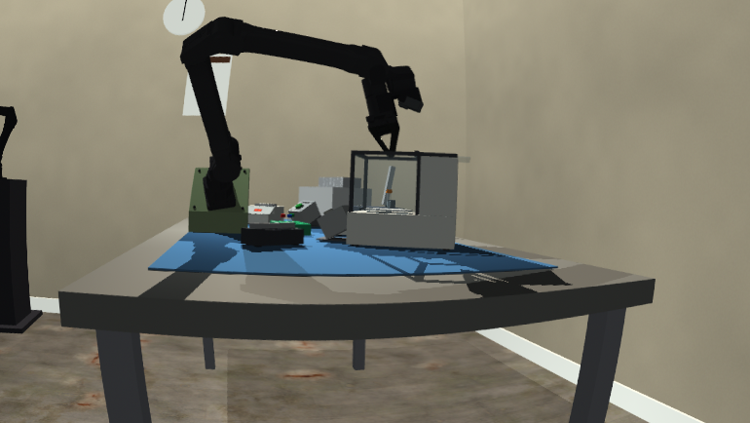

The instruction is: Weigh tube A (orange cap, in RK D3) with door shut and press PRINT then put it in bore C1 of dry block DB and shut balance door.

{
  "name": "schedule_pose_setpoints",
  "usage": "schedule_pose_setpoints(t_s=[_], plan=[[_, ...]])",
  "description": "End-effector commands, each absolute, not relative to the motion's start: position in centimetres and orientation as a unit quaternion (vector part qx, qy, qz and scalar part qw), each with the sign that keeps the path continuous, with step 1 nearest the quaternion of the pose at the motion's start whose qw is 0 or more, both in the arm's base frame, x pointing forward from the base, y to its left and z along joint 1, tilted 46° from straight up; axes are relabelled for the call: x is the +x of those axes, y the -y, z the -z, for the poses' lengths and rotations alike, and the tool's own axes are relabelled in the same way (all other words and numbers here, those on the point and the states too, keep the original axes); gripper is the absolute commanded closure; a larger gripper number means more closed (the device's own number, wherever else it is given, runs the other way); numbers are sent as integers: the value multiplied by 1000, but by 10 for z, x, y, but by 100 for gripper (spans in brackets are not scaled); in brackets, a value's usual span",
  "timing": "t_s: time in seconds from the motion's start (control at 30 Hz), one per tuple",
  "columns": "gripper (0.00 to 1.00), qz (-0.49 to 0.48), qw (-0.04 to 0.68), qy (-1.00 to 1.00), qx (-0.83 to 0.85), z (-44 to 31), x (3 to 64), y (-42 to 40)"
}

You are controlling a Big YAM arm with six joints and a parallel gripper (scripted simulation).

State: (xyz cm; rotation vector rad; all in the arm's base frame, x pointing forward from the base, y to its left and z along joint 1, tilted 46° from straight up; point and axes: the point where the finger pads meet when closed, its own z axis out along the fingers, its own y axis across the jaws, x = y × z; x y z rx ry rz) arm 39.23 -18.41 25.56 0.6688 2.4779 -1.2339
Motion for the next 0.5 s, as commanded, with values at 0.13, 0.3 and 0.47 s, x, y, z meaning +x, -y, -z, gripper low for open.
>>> schedule_pose_setpoints(t_s=[0.13,0.3,0.47], plan=[[64,425,170,-855,244,-283,410,172],[64,424,171,-856,242,-286,412,166],[64,424,171,-856,242,-292,413,160]])
